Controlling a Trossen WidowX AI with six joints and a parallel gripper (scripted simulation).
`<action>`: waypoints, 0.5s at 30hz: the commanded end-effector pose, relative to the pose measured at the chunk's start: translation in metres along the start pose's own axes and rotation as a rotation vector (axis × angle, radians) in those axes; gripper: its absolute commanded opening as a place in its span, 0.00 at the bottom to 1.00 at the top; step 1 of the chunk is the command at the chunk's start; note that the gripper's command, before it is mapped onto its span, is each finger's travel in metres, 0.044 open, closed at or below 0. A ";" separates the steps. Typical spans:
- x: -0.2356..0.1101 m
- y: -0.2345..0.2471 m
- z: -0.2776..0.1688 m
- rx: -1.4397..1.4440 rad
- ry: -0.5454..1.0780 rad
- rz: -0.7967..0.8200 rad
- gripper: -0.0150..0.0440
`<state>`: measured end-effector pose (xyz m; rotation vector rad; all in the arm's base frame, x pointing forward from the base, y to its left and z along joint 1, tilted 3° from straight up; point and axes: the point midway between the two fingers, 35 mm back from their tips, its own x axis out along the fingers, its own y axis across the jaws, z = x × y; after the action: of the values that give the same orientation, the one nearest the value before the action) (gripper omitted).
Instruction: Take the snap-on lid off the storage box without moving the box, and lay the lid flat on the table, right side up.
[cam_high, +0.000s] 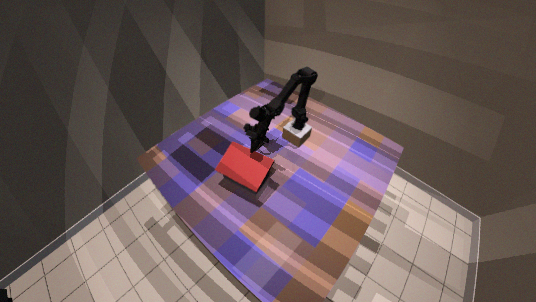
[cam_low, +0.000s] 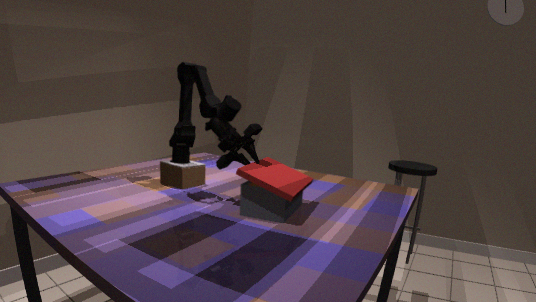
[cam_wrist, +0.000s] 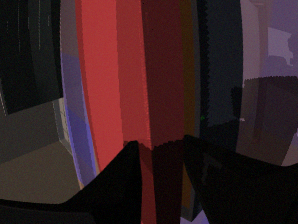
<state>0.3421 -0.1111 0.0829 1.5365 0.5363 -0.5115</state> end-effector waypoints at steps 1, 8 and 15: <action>-0.004 0.011 0.001 -0.001 -0.006 0.012 0.25; -0.007 0.020 0.001 -0.001 -0.006 0.013 0.25; -0.009 0.030 0.001 -0.001 -0.006 0.013 0.25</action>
<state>0.3495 -0.1117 0.1028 1.5365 0.5362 -0.5118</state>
